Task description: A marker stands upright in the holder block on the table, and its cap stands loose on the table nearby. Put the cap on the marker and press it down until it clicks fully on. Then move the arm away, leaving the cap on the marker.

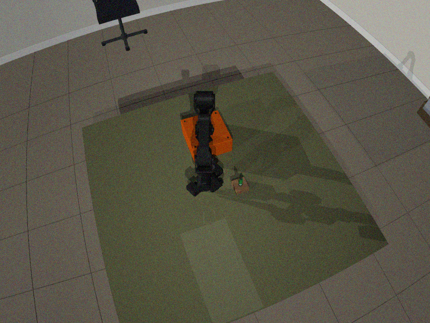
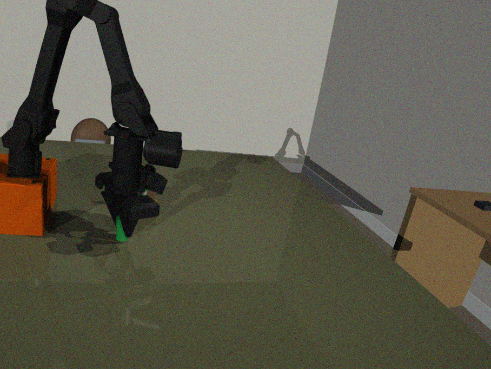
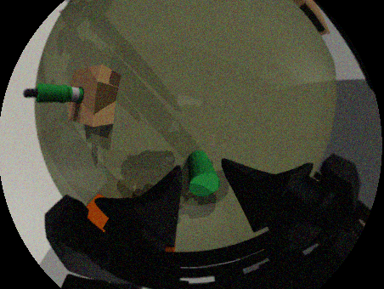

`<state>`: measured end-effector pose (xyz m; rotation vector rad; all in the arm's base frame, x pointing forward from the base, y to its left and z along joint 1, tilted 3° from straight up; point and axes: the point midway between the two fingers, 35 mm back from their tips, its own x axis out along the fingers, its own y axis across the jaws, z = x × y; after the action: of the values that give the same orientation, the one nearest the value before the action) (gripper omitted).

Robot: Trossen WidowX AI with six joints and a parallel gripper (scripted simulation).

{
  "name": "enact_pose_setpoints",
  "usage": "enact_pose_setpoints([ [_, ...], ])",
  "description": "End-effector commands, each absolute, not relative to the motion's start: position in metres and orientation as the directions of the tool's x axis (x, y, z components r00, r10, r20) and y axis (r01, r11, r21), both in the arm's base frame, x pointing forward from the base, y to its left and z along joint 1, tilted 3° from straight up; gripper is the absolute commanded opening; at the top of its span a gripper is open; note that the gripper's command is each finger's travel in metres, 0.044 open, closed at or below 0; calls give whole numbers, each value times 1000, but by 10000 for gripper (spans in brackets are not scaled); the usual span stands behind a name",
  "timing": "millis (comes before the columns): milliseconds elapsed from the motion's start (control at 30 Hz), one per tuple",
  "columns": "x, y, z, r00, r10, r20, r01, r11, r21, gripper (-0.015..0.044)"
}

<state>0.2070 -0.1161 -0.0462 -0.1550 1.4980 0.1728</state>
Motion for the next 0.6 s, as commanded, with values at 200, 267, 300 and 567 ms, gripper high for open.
enact_pose_setpoints([
  [200, 205, -115, -52, 60, 26, -998, -205, 979, 14, 120],
  [267, 205, -115, -52, 60, 26, -998, -205, 979, 14, 106],
  [300, 205, -115, -52, 60, 26, -998, -205, 979, 14, 100],
  [567, 206, -116, -46, 60, 26, -998, -205, 979, 14, 0],
])
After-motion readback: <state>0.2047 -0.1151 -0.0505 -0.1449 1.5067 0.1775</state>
